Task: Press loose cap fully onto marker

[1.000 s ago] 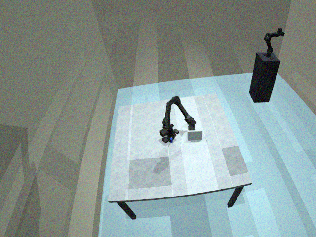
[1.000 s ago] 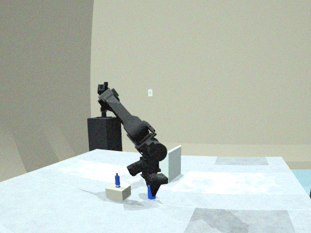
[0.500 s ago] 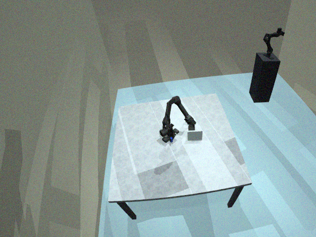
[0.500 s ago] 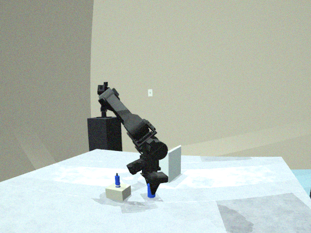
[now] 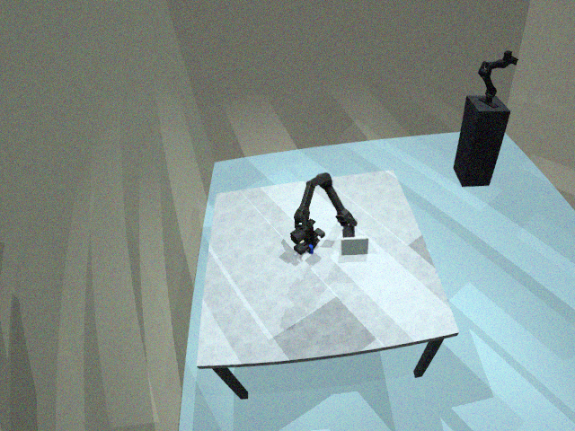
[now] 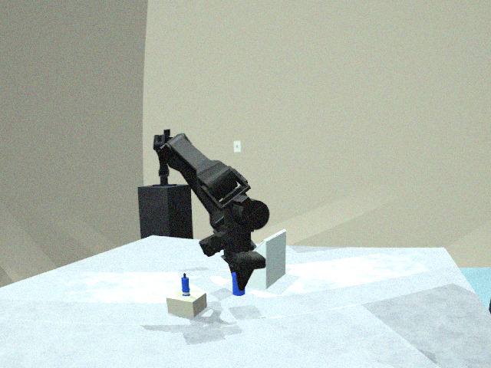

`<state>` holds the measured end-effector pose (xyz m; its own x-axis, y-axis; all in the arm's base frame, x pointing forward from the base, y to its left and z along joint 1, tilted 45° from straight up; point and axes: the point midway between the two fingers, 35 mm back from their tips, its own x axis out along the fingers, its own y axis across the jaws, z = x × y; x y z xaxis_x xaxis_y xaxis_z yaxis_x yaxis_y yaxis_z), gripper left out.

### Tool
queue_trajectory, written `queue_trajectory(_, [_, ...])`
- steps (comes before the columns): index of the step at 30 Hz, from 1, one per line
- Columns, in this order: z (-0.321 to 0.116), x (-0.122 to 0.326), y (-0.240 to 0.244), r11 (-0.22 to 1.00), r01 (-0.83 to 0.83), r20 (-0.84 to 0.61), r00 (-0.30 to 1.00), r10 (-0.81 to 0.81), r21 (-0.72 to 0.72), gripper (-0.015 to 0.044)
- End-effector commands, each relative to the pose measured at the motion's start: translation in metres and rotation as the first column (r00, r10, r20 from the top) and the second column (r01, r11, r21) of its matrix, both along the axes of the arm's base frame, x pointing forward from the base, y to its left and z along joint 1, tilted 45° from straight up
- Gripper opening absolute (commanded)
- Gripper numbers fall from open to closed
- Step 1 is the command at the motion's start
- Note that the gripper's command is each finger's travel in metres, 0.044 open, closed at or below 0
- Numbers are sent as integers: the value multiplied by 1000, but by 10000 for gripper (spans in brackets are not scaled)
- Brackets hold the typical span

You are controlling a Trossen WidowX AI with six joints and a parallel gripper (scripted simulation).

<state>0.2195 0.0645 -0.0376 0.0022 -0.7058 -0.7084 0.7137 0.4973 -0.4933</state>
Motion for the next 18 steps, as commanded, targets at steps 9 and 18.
queue_trajectory(9, [34,15,0,1000,4,5,1000,-4,7,0])
queue_trajectory(18, [75,31,-14,1000,3,5,1000,-3,7,0])
